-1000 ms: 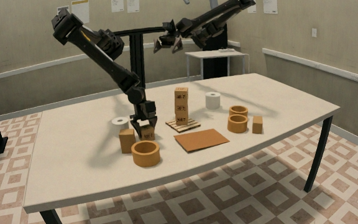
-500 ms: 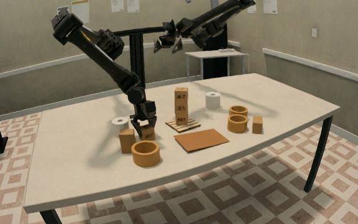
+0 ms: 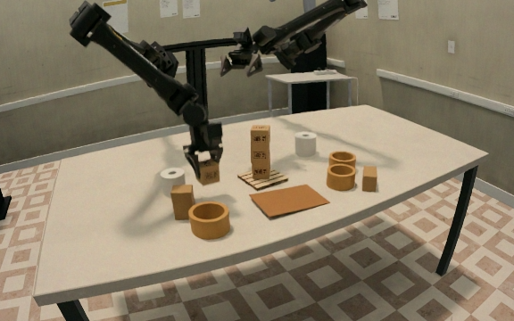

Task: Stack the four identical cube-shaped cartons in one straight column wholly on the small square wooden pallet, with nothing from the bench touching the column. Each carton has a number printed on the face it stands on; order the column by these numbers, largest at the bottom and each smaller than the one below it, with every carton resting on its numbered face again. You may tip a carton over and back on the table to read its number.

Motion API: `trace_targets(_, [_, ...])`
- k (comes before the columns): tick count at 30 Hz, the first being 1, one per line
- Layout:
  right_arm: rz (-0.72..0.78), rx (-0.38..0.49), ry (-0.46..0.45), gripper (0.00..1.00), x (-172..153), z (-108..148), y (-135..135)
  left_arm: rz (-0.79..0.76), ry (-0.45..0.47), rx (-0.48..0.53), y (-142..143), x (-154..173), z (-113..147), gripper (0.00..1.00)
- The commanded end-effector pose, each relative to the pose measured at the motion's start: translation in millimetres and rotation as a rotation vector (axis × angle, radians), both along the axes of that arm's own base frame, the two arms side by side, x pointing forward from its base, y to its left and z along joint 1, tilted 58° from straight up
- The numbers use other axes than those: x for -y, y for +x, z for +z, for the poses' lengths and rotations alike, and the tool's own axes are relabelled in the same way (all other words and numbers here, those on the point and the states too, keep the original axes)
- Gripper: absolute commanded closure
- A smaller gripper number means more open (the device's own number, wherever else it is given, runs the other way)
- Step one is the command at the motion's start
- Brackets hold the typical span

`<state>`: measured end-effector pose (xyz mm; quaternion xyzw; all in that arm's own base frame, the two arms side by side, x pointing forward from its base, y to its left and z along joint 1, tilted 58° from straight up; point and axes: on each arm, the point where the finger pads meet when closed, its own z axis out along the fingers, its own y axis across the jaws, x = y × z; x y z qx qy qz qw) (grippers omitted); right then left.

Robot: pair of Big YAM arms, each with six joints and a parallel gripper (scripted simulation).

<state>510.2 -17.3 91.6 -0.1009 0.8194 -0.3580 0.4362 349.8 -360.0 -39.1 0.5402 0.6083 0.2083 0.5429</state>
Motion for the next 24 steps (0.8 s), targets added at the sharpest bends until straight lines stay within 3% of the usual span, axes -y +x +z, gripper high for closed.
trace_targets(1, [0.026, 0.008, 0.034, 0.50, -40, 27, -34, -0.008, 0.002, 0.009, 0, 3, 1, 0.00])
trace_targets(9, [0.026, 0.020, 0.041, 0.50, -96, 82, -89, -0.008, 0.002, 0.009, 0, 3, 1, 0.00])
trace_targets(15, [0.008, 0.011, 0.035, 0.50, -102, 89, -99, -0.007, -0.002, 0.002, -2, 2, -3, 0.00])
trace_targets(20, [0.010, 0.010, 0.037, 0.50, -102, 89, -100, 0.007, -0.070, -0.087, -36, 14, 5, 0.00])
trace_targets(24, [0.010, 0.012, 0.038, 0.50, -103, 90, -99, 0.050, -0.092, -0.166, -93, 16, 17, 0.00])
